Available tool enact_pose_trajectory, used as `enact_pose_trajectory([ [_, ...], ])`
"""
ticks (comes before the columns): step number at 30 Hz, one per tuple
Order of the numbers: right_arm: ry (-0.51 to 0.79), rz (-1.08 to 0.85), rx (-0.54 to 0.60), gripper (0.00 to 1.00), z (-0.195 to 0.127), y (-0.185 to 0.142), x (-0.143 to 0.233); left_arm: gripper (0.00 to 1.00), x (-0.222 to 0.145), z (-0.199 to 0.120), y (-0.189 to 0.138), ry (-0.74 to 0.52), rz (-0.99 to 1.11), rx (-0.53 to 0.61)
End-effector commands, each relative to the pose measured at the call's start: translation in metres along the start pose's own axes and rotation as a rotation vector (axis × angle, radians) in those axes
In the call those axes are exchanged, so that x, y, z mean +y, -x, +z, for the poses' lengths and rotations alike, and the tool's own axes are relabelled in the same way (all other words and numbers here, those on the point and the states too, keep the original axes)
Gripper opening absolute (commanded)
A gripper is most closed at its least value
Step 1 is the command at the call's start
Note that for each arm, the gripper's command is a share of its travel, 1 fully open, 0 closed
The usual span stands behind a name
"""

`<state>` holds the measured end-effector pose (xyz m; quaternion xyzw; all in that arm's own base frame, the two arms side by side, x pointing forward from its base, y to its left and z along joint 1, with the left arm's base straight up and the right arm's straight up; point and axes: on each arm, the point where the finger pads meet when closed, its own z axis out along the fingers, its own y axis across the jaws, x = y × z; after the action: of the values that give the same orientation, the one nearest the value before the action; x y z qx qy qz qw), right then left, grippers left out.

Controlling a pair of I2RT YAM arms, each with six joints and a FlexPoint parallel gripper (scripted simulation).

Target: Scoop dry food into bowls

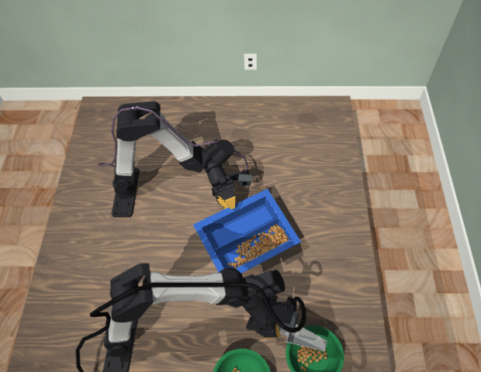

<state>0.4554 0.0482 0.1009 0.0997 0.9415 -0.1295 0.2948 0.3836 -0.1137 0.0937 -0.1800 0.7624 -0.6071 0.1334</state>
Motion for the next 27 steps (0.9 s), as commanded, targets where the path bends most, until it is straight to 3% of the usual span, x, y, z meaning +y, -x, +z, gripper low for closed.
enact_pose_trajectory([
  [1,0.016,0.034,-0.088,0.00,-0.018,0.026,-0.002,0.28,0.008,0.002,-0.004,-0.006,-0.012,0.011],
  [27,0.016,0.034,-0.088,0.00,-0.018,0.026,-0.002,0.28,0.033,-0.004,0.001,0.000,-0.022,-0.052],
])
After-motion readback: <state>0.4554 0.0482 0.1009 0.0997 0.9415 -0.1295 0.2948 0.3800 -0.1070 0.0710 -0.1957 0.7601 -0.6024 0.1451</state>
